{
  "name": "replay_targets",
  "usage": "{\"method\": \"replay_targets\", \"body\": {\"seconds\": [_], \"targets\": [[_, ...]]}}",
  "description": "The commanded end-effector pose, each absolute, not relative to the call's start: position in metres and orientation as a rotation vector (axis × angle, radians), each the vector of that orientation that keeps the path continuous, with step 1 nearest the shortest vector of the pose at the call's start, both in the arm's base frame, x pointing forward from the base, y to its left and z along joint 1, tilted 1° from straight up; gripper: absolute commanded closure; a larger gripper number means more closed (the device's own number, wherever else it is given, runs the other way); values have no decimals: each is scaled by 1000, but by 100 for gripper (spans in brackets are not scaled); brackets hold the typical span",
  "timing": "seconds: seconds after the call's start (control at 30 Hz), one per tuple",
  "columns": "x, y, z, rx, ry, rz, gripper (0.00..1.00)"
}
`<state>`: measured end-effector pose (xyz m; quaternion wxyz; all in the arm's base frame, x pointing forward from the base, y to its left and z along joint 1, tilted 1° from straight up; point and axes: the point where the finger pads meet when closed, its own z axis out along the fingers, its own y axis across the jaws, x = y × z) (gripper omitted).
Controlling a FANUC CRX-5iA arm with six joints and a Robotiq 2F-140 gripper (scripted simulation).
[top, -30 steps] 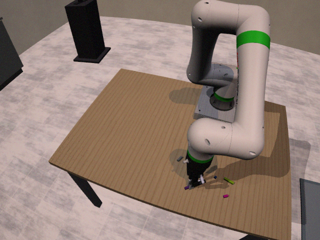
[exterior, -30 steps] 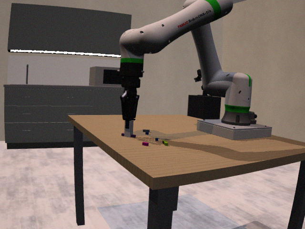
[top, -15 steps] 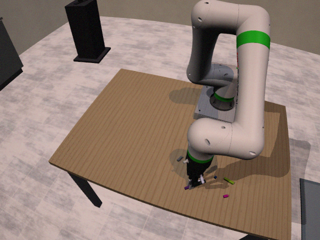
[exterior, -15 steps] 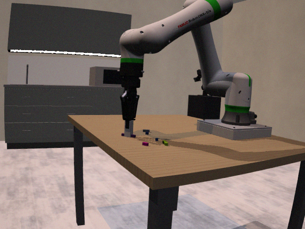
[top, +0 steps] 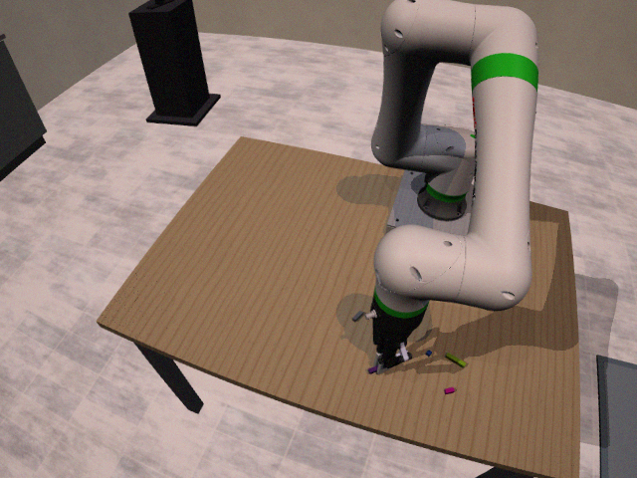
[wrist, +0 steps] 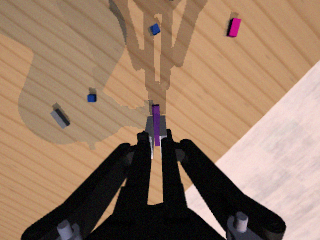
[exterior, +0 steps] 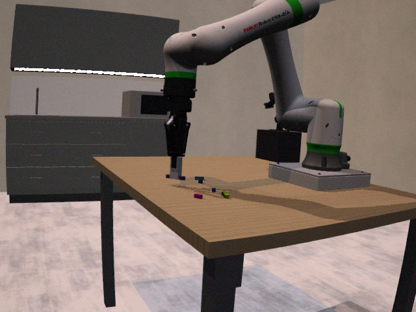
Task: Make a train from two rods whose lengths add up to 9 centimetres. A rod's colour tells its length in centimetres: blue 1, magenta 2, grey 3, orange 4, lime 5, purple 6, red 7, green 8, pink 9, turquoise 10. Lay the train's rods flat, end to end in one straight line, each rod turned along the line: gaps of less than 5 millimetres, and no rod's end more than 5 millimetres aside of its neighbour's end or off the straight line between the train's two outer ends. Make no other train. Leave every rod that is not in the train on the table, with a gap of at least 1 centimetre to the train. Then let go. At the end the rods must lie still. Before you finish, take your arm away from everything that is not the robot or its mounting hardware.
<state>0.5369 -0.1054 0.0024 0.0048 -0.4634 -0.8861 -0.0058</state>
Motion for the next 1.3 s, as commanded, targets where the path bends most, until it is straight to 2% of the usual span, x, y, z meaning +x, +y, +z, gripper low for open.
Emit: {"method": "replay_targets", "body": {"seconds": [0.0,0.3,0.73,1.27], "targets": [[537,-106,23,-1451,-2775,-18,97],[537,-107,77,-1451,-2775,-18,97],[537,-107,81,-1448,-2777,-18,97],[447,-206,80,-831,-3023,-21,97]]}}
